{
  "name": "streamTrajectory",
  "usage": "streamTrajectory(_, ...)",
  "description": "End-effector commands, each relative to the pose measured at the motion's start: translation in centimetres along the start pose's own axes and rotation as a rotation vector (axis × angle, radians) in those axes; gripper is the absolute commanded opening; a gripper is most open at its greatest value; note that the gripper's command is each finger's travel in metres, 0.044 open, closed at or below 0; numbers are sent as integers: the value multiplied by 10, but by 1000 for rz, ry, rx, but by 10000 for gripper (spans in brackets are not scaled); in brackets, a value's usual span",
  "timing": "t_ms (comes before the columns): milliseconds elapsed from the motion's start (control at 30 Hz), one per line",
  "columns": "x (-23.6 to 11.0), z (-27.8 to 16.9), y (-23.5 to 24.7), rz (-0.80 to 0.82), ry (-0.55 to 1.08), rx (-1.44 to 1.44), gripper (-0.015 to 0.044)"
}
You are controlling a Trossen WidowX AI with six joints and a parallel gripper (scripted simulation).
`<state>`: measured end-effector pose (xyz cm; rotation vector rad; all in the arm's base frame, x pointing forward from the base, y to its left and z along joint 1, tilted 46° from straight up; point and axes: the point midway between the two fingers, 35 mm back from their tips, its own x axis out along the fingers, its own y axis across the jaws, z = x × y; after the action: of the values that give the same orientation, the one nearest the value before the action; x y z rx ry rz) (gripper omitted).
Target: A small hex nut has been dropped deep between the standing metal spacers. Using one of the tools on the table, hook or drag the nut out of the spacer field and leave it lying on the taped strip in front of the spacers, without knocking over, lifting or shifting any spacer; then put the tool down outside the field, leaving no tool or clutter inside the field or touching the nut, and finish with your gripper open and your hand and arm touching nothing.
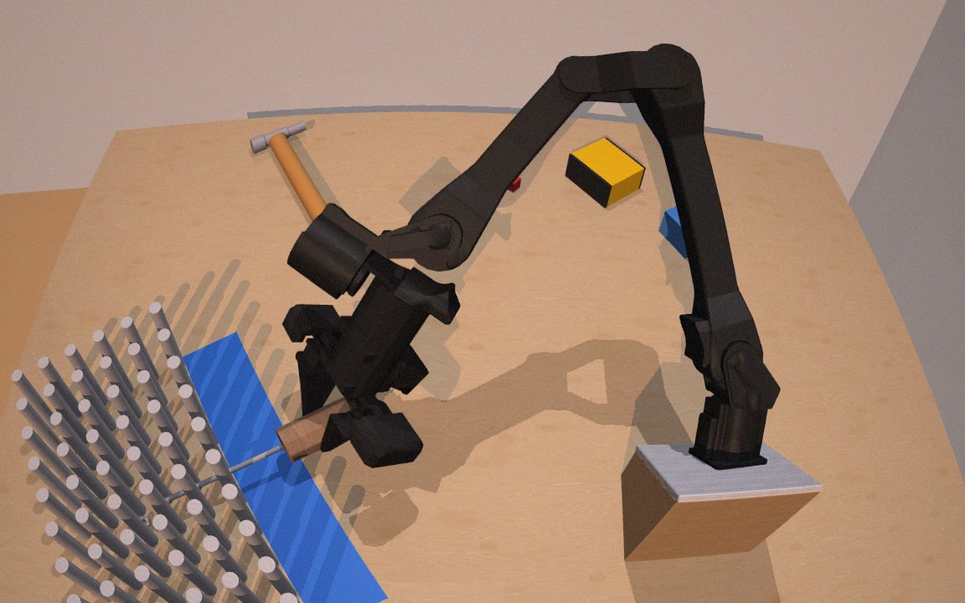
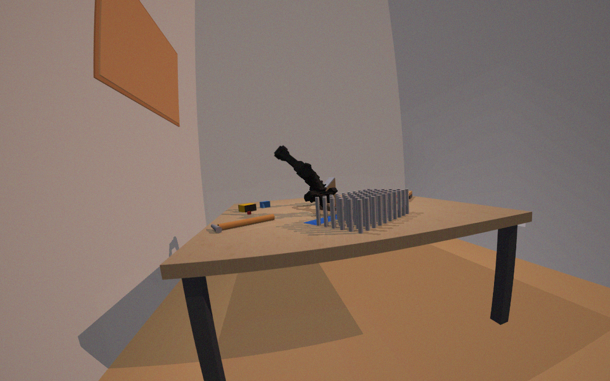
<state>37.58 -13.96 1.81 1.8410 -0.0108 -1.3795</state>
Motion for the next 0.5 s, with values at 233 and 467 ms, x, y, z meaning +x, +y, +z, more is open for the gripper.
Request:
streamTrajectory(233, 3, -10, 3, 11, 8, 8, 0)
streamTrajectory(467, 6, -14, 2, 11, 8, 8, 0)
